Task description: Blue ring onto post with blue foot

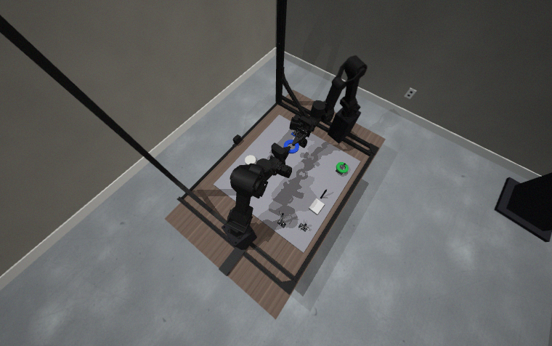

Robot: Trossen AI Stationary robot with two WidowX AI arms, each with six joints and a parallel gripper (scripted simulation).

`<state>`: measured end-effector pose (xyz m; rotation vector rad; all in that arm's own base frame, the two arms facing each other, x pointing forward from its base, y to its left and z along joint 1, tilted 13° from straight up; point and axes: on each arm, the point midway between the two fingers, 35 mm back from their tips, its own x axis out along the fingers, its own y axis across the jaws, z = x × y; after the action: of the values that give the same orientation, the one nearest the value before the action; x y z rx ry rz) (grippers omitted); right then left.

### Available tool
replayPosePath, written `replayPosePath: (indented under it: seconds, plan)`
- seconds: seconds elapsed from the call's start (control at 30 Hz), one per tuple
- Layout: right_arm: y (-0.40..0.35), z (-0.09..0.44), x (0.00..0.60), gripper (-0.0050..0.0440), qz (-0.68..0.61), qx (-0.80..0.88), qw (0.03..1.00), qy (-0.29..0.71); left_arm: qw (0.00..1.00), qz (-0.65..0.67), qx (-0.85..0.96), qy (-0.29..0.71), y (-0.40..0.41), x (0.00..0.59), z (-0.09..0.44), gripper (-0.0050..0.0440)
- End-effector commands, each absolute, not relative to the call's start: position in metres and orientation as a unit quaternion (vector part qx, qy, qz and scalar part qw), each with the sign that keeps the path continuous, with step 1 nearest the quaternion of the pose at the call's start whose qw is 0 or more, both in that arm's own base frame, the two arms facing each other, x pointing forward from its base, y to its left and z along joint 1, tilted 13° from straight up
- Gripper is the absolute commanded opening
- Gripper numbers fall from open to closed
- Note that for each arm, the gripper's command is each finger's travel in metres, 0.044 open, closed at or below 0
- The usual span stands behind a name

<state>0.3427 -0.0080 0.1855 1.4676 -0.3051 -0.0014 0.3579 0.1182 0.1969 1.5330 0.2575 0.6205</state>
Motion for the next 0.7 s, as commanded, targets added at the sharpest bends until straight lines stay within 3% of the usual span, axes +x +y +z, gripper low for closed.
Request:
replayPosePath:
  seconds: [0.0,0.4,0.67]
  plan:
    - [-0.0079,0.1854,0.343,0.0072,0.0,0.669,0.73,-0.138,0.669,0.277,0.68,0.114,0.1184,0.3572,0.1976,0.0]
    - [-0.0079,0.1854,0.343,0.0,0.0,0.669,0.73,-0.138,0.669,0.277,0.68,0.114,0.1184,0.3572,0.1976,0.0]
    - [-0.0079,0.1854,0.343,0.0,0.0,0.669,0.73,-0.138,0.669,0.277,0.68,0.114,0.1184,0.3572,0.1976,0.0]
